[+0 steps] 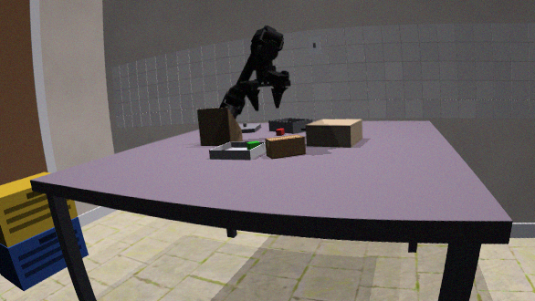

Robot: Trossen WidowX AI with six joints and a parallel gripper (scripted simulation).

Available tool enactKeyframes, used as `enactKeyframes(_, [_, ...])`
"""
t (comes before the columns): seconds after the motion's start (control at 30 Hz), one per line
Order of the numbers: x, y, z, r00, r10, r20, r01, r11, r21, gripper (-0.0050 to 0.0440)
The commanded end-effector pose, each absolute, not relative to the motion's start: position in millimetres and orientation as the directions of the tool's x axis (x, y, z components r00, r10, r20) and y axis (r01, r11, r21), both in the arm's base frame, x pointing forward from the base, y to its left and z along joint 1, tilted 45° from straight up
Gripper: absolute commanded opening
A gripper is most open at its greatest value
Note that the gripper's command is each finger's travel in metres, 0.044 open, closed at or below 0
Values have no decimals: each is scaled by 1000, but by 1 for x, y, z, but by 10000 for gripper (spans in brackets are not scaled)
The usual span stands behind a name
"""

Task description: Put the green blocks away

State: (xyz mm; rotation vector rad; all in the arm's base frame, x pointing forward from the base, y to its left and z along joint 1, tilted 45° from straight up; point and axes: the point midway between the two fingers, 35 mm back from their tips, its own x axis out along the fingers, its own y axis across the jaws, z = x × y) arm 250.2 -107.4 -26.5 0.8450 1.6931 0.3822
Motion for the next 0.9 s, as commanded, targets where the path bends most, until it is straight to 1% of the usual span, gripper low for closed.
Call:
enactKeyframes(0.0, [270,-89,-10,-94,701,-707,307,696,649,440])
enactKeyframes(0.17, [281,-53,24,-94,701,-707,-20,709,705,440])
enactKeyframes(0.2, [283,-46,31,-94,701,-707,-59,705,706,440])
enactKeyframes(0.3, [289,-25,51,-94,701,-707,-59,705,706,440])
enactKeyframes(0.37, [289,-25,51,-94,701,-707,-59,705,706,440])
enactKeyframes(0.53, [283,10,86,-94,701,-707,-381,631,676,440])
enactKeyframes(0.57, [282,17,93,-94,701,-707,-417,618,667,440])
enactKeyframes(0.77, [275,59,135,-94,701,-707,-417,618,667,440])
enactKeyframes(0.87, [260,76,155,-94,701,-707,-588,534,607,440])
